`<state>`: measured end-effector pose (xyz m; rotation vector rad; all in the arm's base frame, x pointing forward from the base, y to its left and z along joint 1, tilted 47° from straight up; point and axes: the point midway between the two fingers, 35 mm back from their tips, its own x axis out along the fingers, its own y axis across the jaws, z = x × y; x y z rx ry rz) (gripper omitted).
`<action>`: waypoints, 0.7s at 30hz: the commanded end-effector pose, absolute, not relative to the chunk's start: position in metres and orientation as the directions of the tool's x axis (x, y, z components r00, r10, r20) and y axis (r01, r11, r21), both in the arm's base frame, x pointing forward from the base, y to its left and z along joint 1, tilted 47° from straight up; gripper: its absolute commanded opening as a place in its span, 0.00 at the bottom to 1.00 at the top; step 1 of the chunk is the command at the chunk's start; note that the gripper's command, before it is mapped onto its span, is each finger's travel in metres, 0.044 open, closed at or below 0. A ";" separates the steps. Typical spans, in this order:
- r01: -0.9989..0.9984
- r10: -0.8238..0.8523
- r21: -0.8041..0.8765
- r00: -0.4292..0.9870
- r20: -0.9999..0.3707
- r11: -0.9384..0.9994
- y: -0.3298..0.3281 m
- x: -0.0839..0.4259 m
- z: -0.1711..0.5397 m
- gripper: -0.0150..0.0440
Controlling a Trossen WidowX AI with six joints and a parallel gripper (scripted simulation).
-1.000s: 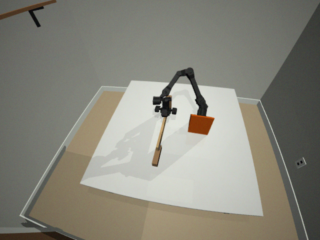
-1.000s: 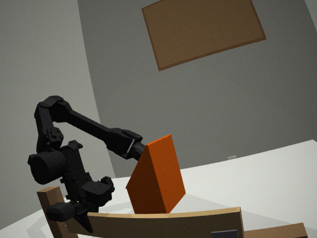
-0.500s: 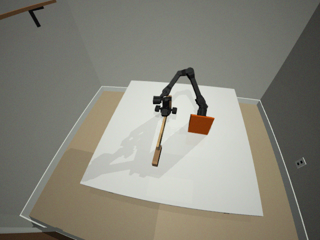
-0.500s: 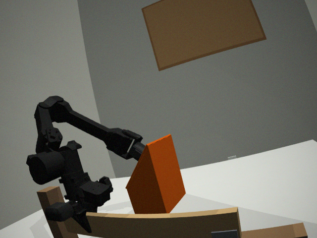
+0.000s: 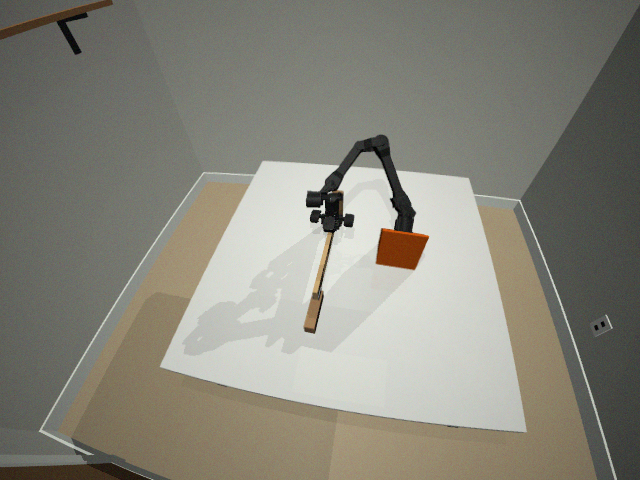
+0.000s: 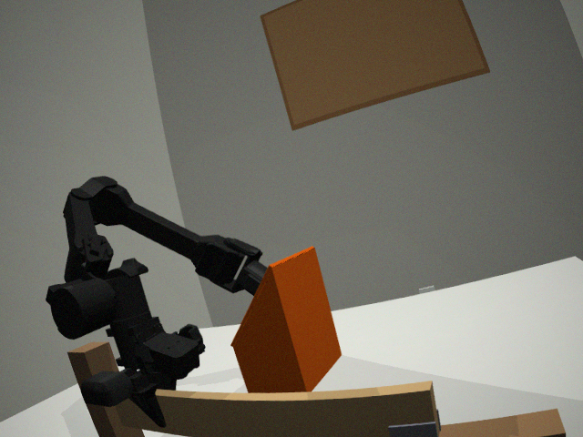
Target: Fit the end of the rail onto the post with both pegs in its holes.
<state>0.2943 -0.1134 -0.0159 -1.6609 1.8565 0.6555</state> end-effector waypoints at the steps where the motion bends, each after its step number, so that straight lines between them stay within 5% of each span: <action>1: -0.994 -0.722 -0.008 -0.074 -0.688 0.109 -0.114 0.295 -0.014 0.25; 13: -0.994 -0.722 -0.008 -0.074 -0.688 0.109 -0.116 0.294 -0.011 0.25; 21: -0.993 -0.720 -0.008 -0.077 -0.689 0.114 -0.116 0.294 -0.013 0.61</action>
